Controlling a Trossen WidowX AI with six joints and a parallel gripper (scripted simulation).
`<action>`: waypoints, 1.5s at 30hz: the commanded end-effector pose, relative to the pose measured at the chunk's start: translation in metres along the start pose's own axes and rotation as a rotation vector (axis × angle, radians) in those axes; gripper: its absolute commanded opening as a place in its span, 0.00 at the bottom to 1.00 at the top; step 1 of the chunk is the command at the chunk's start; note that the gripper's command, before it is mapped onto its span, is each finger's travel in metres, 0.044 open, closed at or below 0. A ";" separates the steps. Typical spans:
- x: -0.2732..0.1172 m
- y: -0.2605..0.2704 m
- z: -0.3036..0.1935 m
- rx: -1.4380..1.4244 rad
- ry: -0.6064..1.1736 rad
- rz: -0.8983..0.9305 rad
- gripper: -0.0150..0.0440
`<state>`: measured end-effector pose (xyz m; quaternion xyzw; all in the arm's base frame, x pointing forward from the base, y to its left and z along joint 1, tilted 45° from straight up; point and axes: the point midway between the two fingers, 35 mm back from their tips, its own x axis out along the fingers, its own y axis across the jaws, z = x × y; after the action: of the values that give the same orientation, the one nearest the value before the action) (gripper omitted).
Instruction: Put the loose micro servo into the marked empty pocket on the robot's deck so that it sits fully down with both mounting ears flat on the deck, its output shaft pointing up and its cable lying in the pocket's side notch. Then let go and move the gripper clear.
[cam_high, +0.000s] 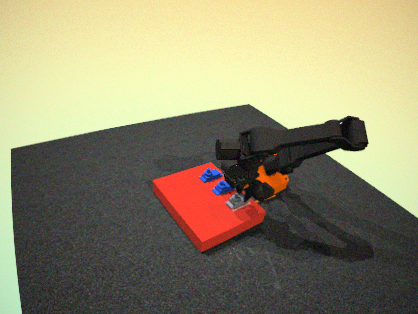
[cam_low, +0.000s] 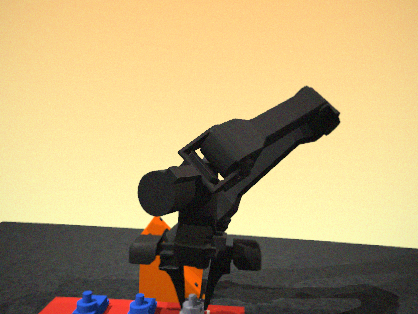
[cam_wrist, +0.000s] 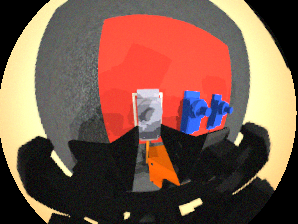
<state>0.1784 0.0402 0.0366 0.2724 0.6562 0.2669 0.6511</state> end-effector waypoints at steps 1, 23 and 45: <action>0.004 0.000 0.000 0.007 -0.003 0.003 0.25; -0.031 0.000 -0.005 0.008 -0.003 0.002 0.57; -0.105 -0.002 0.107 0.030 -0.007 0.002 1.00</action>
<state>0.2835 -0.0286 0.1038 0.2763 0.6572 0.2645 0.6494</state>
